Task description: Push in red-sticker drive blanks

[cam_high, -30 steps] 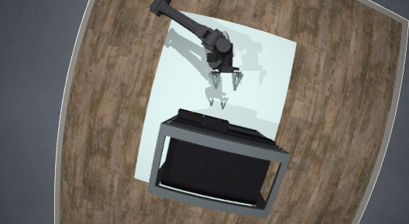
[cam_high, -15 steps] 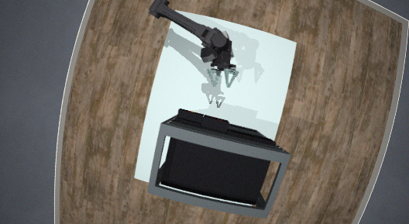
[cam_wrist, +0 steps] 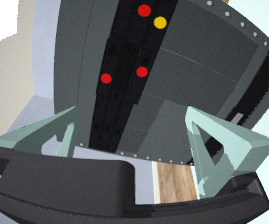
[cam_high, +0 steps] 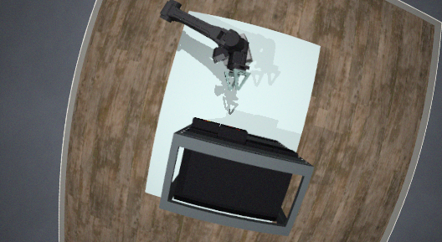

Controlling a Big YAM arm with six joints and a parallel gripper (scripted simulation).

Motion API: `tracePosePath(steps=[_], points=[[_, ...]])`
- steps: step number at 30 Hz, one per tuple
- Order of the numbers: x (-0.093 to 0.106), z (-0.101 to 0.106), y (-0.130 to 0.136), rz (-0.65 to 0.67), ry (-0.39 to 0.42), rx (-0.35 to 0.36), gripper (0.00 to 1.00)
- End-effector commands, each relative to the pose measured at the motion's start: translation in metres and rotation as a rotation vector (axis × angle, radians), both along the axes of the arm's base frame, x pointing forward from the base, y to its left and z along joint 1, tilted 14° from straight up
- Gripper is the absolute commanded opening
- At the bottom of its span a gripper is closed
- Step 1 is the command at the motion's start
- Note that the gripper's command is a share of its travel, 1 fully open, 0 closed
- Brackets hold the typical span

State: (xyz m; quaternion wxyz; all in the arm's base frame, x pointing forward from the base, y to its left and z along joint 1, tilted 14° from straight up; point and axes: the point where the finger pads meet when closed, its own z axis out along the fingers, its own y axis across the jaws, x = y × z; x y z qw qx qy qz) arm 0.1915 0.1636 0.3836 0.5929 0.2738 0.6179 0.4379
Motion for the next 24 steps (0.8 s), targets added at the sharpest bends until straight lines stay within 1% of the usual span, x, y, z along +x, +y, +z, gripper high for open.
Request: tracePosePath(steps=[1,3,9,15,17,18,20,24], points=[[-0.002,0.003,0.001,0.004,0.009,0.088,1.0],[-0.003,0.006,-0.006,0.0,0.011,0.139,1.0],[-0.004,0.005,-0.012,-0.009,0.021,0.223,1.0],[-0.005,0.004,-0.017,-0.018,0.028,0.28,1.0],[-0.005,0.004,-0.017,-0.018,0.028,0.28,1.0],[-0.005,0.01,-0.015,-0.017,0.029,0.288,1.0],[-0.005,0.003,-0.016,-0.018,0.032,0.29,1.0],[-0.005,0.004,-0.02,-0.022,0.032,0.316,1.0]])
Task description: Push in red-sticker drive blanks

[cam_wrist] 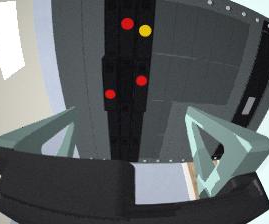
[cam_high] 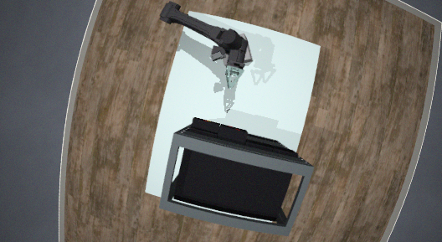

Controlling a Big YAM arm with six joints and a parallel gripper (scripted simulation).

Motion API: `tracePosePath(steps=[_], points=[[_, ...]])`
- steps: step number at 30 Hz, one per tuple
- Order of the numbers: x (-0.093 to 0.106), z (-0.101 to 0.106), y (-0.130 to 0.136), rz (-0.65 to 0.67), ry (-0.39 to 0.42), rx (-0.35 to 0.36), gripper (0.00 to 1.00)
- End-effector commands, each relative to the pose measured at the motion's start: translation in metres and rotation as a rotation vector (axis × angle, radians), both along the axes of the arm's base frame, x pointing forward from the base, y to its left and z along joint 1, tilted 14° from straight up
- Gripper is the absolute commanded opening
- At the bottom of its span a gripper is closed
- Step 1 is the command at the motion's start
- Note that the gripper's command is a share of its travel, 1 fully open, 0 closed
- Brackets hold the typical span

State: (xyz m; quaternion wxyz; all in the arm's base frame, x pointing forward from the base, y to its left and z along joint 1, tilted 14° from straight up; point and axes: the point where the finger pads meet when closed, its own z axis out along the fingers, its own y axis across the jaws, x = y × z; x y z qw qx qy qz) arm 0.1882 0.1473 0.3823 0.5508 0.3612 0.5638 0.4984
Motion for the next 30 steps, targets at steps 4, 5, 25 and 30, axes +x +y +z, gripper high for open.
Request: tracePosePath(steps=[4,5,25,30], points=[[-0.0017,0.004,-0.0027,0.004,0.001,0.069,1.0],[-0.0016,0.0051,-0.0035,0.002,0.001,0.073,1.0],[-0.0018,0.0052,-0.0031,0.003,0.001,0.073,1.0],[-0.001,0.006,-0.0031,0.0,0.001,0.074,1.0]])
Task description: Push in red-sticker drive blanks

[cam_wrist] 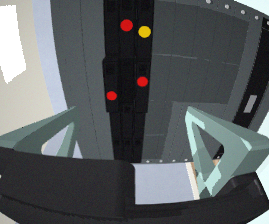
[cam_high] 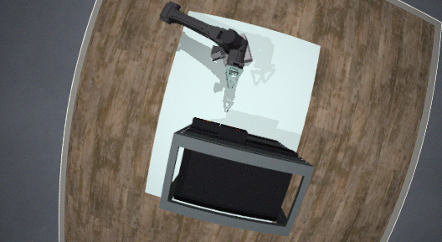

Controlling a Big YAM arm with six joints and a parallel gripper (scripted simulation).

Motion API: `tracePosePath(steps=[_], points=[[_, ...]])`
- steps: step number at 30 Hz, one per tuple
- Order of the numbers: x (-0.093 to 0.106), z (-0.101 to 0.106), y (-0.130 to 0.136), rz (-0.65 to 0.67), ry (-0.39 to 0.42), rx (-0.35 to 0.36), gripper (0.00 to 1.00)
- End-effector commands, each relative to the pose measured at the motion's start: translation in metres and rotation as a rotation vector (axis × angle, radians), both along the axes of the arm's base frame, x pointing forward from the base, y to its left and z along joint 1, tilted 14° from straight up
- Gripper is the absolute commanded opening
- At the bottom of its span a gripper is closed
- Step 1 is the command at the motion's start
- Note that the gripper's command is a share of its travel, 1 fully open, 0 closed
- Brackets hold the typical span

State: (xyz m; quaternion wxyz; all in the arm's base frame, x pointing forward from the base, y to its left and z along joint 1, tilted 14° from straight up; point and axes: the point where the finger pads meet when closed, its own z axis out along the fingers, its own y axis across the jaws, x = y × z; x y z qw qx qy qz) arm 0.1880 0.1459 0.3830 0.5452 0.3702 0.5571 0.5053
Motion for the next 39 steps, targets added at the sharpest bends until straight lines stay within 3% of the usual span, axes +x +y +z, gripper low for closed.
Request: tracePosePath(steps=[1,4,11,12,14,26,32,39], points=[[0.001,0.007,-0.002,-0.005,-0.003,0.045,1.0],[0.004,0.026,-0.001,-0.008,-0.009,0.064,1.0],[0.029,0.032,0.02,-0.007,-0.013,0.06,1.0],[0.035,0.037,0.023,-0.007,-0.024,0.088,1.0],[0.035,0.037,0.023,-0.007,-0.024,0.088,1.0],[0.095,0.044,0.073,-0.008,-0.036,0.086,1.0],[0.096,0.05,0.074,-0.001,-0.046,0.102,1.0],[0.099,0.043,0.079,-0.003,-0.035,0.083,1.0]])
